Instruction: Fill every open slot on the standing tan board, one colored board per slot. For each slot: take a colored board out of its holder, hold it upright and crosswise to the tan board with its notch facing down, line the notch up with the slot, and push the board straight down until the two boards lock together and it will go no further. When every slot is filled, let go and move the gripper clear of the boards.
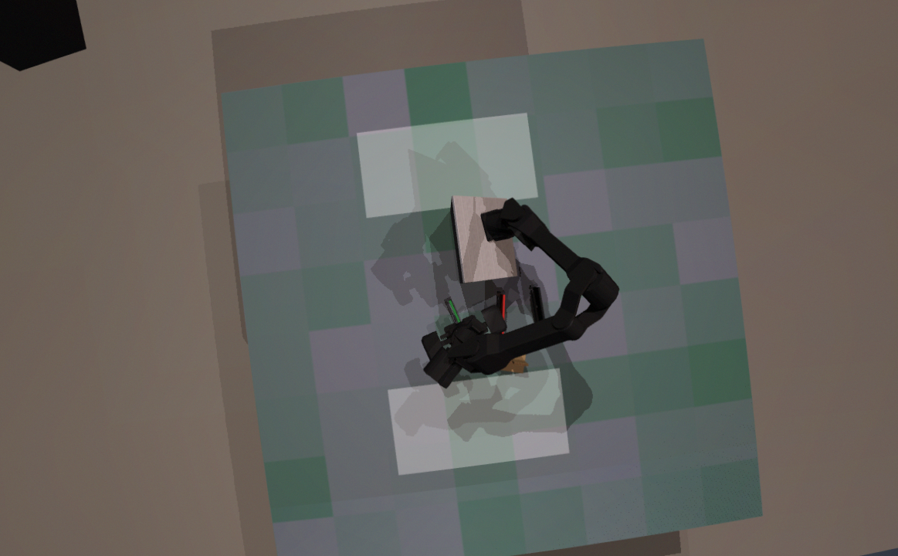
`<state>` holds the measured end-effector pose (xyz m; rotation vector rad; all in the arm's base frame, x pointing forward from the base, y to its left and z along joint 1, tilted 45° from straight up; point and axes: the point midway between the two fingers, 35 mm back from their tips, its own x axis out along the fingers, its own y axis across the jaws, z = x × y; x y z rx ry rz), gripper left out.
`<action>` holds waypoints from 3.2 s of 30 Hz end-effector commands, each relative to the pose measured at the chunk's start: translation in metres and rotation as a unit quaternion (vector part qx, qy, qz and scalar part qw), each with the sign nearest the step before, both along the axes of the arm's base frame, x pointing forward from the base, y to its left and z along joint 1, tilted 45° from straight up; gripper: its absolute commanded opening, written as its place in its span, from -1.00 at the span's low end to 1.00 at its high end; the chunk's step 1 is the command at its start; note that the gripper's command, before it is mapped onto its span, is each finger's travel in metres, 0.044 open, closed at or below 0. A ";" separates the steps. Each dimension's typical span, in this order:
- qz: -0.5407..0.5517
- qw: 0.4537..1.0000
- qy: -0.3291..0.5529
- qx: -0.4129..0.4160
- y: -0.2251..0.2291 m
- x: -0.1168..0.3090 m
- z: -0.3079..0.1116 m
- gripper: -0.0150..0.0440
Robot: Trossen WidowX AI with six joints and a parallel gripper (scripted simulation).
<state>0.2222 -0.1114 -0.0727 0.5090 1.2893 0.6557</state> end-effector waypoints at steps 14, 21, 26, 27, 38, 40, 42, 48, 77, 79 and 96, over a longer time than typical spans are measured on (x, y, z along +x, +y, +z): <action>0.001 1.000 -0.005 -0.010 -0.026 -0.002 0.024 -0.49; -0.026 0.999 0.021 -0.005 -0.027 0.013 0.028 -0.49; -0.048 0.998 0.041 -0.002 -0.027 0.025 0.032 -0.49; -0.052 0.998 0.045 -0.001 -0.027 0.027 0.033 -0.49; -0.099 0.991 0.090 0.008 -0.025 0.053 0.042 -0.49; -0.108 0.989 0.098 0.010 -0.024 0.058 0.044 -0.49; -0.116 0.988 0.106 0.012 -0.023 0.062 0.045 -0.49; -0.141 0.981 0.130 0.018 -0.020 0.076 0.051 -0.49; -0.203 0.960 0.191 0.036 0.007 0.115 0.052 -0.49; -0.203 0.960 0.191 0.036 0.008 0.115 0.052 -0.49; -0.203 0.960 0.191 0.036 0.016 0.116 0.044 -0.49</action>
